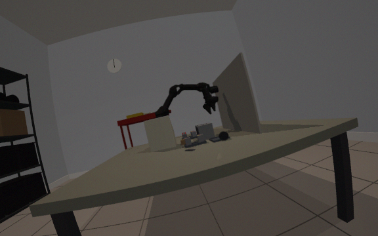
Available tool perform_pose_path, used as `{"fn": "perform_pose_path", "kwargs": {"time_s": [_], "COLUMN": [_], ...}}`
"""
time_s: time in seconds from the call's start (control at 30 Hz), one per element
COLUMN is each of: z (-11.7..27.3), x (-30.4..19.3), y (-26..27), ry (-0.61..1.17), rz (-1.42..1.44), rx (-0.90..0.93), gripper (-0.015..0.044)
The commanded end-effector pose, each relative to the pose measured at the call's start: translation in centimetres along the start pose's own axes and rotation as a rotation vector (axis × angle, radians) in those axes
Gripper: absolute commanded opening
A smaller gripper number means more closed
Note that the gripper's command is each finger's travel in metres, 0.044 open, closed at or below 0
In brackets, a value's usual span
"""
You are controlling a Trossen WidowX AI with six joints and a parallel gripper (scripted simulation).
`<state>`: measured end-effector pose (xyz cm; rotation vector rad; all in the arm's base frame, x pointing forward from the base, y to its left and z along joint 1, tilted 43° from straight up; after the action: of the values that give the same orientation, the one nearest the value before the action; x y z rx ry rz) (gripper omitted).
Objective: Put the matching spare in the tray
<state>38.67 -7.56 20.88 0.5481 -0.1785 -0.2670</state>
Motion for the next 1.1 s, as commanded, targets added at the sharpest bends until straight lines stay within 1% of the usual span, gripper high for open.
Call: {"fn": "perform_pose_path", "kwargs": {"time_s": [0.0,0.1,0.17,0.4,0.43,0.53,0.6,1.07], "z": [0.5,1.1,1.2,1.0,0.3,-3.7,-4.6,-4.6], "x": [-0.7,-1.8,-2.1,-2.1,-2.1,-2.3,-2.4,-2.4], "y": [-7.3,-12.2,-13.2,-13.2,-13.1,-12.4,-12.2,-12.2], "ry": [0.058,0.072,0.072,0.072,0.072,0.071,0.071,0.071], "rz": [-0.097,-0.166,-0.181,-0.181,-0.181,-0.181,-0.181,-0.181], "rx": [0.075,0.151,0.169,0.169,0.169,0.171,0.172,0.172], "gripper": [0.0440,0.0440,0.0440,0.0440,0.0440,0.0440,0.0440,0.0440]}}
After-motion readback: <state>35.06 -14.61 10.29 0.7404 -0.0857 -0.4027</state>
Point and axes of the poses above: the point midway between the two fingers, 35 mm back from their tips, its own z axis back along the fingers, its own y axis across the jaws, x = y × z, the point moved 9 cm from there along z, back along the fingers, and after that the axes turned 11 degrees about -z, right-handed, at the moved point
